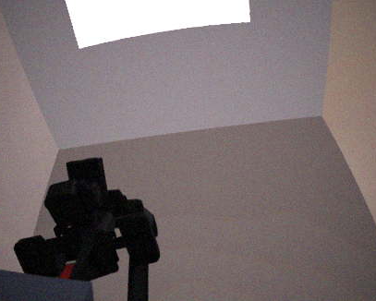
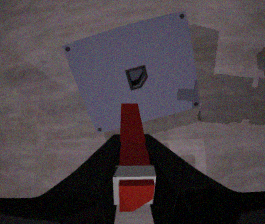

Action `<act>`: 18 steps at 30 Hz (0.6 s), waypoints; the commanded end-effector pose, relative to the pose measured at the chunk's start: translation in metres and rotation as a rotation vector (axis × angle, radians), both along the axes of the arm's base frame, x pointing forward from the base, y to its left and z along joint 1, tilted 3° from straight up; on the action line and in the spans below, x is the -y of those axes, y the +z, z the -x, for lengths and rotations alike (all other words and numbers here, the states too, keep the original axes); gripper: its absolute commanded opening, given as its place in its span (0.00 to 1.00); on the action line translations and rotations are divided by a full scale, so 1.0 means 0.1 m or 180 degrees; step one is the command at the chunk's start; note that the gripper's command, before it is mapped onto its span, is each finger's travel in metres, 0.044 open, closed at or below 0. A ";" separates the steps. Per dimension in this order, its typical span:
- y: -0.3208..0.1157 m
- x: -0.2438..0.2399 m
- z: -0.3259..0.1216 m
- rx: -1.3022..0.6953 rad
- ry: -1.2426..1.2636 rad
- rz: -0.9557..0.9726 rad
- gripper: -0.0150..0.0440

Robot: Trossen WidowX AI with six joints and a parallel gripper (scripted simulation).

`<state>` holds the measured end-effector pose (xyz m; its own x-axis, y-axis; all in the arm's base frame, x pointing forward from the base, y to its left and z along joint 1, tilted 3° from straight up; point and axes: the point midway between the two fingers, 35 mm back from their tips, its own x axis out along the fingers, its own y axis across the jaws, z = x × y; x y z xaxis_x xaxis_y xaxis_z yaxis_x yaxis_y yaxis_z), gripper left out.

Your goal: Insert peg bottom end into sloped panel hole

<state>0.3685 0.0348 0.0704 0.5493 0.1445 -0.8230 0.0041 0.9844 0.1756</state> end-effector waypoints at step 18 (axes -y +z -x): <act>-0.19 0.04 -0.18 0.0229 0.0503 0.0357 0.25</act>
<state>0.3853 0.0310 0.0559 0.5859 0.1402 -0.7981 -0.1355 0.9880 0.0741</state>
